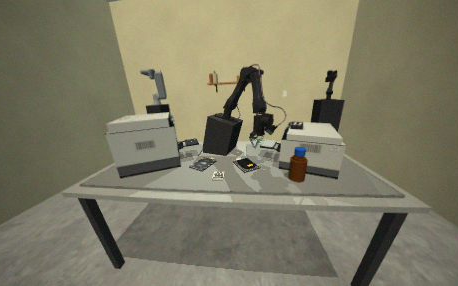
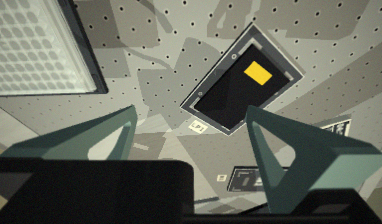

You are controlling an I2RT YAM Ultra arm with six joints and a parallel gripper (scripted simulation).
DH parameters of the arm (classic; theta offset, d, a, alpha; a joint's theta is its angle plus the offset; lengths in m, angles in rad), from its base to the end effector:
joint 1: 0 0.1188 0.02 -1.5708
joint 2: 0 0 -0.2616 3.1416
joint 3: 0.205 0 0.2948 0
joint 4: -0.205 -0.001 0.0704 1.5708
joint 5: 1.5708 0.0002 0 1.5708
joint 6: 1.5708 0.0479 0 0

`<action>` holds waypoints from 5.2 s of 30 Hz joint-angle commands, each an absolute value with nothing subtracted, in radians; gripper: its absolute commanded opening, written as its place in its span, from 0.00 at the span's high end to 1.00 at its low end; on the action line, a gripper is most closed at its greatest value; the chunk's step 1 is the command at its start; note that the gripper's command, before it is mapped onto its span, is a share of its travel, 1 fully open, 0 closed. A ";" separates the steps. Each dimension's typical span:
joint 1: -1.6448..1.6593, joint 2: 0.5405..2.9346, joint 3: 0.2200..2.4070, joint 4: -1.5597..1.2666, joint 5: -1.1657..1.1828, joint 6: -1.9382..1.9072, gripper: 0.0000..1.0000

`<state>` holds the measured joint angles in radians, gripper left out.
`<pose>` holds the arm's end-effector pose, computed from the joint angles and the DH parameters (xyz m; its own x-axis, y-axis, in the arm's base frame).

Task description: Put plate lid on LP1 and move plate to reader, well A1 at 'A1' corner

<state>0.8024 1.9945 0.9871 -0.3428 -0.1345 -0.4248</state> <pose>0.2435 0.2626 0.0302 -0.3158 -0.9144 -0.2533 -0.9473 0.3191 0.0290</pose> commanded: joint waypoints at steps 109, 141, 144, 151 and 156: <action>1.311 1.897 1.017 -0.412 -0.010 -1.528 0.00; 1.314 2.010 1.040 -0.289 -0.009 -1.526 0.00; 1.314 2.031 1.044 -0.276 -0.009 -1.526 0.00; 1.315 2.054 1.047 -0.255 -0.009 -1.525 0.00; 1.315 2.024 1.047 -0.249 -0.009 -1.525 0.00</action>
<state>1.3170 2.0567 1.0187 -0.2653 -0.0044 -1.5249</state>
